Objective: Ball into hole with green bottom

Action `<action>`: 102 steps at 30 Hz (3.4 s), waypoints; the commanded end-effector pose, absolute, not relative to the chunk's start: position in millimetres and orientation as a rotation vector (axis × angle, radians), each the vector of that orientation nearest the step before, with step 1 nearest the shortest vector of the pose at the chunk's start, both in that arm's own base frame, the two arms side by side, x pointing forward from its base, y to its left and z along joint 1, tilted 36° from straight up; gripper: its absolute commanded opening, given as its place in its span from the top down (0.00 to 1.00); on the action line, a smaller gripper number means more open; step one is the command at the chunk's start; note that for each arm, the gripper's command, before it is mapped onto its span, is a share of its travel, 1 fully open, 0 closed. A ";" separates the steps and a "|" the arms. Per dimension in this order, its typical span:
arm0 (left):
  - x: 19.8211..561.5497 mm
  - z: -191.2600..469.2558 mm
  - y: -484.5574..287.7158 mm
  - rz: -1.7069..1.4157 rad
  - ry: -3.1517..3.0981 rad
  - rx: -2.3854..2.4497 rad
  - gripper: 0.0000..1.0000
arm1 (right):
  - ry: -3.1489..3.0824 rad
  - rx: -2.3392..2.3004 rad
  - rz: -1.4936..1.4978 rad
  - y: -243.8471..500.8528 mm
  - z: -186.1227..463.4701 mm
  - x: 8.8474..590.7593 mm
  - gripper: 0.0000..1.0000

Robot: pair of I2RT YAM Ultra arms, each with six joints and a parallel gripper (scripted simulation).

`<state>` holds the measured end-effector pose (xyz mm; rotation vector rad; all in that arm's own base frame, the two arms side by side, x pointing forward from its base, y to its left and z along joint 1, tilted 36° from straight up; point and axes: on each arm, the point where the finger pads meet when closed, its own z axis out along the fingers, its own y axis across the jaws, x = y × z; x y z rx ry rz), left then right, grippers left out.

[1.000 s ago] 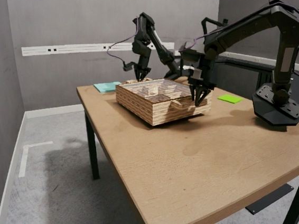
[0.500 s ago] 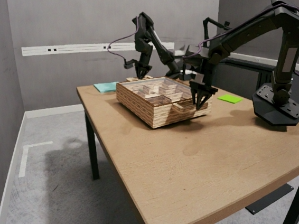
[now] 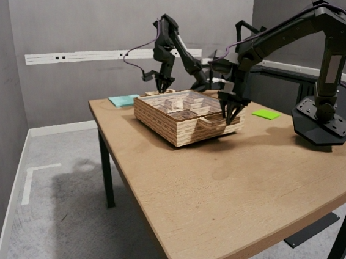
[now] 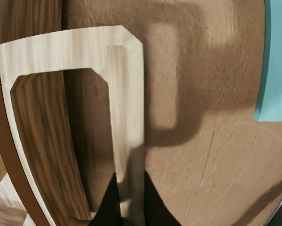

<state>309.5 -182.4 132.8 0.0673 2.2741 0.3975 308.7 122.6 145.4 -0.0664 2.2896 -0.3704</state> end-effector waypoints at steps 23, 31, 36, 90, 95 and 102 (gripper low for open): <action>321.9 174.1 -200.0 0.256 2.159 0.068 1.00 | 2.156 -0.068 -0.366 145.9 190.1 307.8 1.00; 316.4 174.4 -193.7 0.298 2.162 0.043 1.00 | 2.156 -0.094 -0.325 145.1 177.1 306.0 1.00; 310.2 160.7 -196.4 0.394 2.182 0.067 1.00 | 2.170 -0.086 -0.282 137.1 170.7 313.7 1.00; 308.6 185.8 -215.3 0.343 2.165 0.062 1.00 | 2.155 -0.073 -0.258 143.1 180.6 318.5 1.00; 314.9 172.4 -214.7 0.286 2.158 0.082 1.00 | 2.154 -0.048 -0.337 140.0 179.7 313.5 1.00; 320.2 162.4 -211.4 0.211 2.179 0.108 1.00 | 2.168 -0.055 -0.447 144.2 182.3 299.6 1.00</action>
